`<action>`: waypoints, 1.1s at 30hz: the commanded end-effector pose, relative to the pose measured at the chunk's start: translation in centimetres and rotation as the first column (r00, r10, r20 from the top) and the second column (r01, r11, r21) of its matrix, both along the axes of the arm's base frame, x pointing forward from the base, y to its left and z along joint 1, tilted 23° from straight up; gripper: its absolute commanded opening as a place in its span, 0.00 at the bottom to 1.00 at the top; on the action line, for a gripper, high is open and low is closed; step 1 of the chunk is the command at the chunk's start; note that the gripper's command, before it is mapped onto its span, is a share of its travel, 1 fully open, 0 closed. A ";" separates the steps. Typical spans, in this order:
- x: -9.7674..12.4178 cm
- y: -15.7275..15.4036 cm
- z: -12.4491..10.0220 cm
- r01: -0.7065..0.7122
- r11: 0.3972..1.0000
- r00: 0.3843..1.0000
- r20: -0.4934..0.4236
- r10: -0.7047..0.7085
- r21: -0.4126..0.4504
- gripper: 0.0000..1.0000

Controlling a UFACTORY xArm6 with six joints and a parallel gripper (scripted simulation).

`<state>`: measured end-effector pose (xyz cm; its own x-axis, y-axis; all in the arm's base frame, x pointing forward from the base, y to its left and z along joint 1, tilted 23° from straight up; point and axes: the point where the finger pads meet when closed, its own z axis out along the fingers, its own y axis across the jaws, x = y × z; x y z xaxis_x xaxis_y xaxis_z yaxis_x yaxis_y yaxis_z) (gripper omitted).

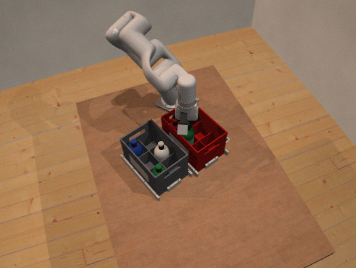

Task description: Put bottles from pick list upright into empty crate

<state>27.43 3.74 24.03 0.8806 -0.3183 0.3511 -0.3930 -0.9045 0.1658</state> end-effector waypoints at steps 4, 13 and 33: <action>0.3 -0.2 -0.5 0.000 1.000 1.000 0.003 0.000 0.001 0.00; 0.5 -0.4 -1.2 0.000 1.000 1.000 0.003 0.000 0.001 0.00; 0.7 -0.6 -1.9 0.000 1.000 1.000 0.003 0.000 0.001 0.00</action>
